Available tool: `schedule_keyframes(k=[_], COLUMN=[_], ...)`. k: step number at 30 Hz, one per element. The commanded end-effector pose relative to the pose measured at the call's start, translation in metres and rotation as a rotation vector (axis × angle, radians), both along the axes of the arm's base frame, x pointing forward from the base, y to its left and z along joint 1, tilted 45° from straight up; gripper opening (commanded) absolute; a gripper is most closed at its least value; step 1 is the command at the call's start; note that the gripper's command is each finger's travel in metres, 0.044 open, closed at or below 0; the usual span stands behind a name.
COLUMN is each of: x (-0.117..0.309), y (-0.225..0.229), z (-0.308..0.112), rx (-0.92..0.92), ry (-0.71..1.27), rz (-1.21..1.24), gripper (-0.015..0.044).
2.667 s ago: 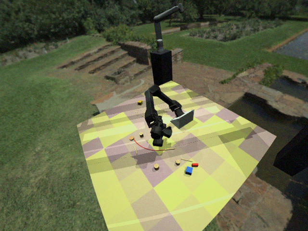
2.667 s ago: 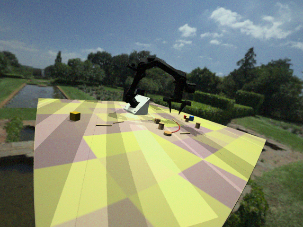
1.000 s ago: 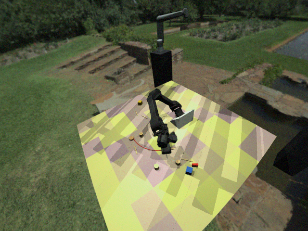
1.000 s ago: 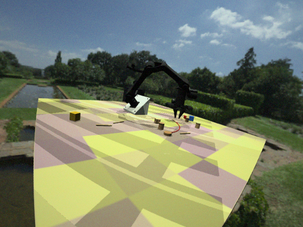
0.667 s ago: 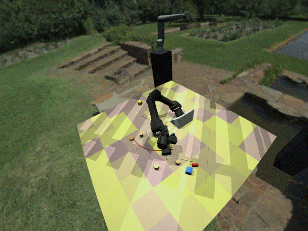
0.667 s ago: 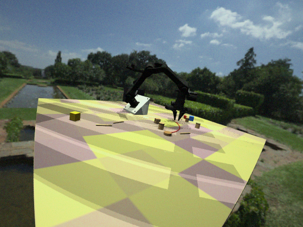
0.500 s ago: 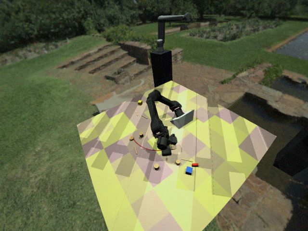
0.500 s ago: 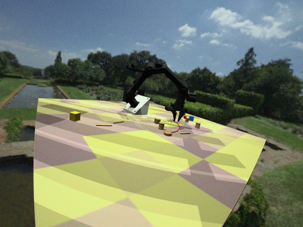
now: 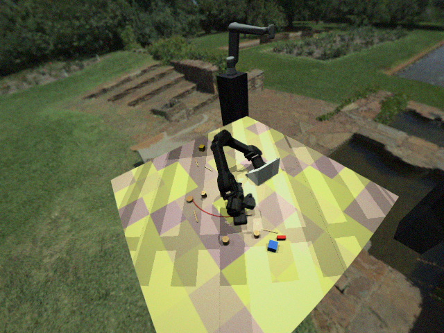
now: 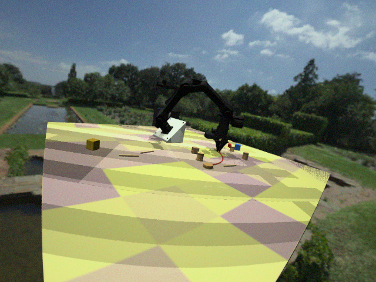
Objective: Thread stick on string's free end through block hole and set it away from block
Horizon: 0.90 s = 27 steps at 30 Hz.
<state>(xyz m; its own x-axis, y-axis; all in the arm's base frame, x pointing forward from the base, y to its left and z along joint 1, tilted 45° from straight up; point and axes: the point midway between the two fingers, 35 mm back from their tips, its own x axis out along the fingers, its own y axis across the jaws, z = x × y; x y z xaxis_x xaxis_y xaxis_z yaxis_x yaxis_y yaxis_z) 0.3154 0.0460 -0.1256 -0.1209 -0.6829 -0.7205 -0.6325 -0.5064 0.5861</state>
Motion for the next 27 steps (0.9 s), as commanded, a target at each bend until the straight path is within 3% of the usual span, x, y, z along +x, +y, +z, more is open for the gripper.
schedule_keyframes(k=[1, 27], x=[0.000, 0.005], y=[0.000, 0.022], z=[0.000, 0.021], rx=[0.000, 0.003], ry=[-0.001, 0.000], rz=[0.000, 0.000], gripper=[0.0000, 0.0000])
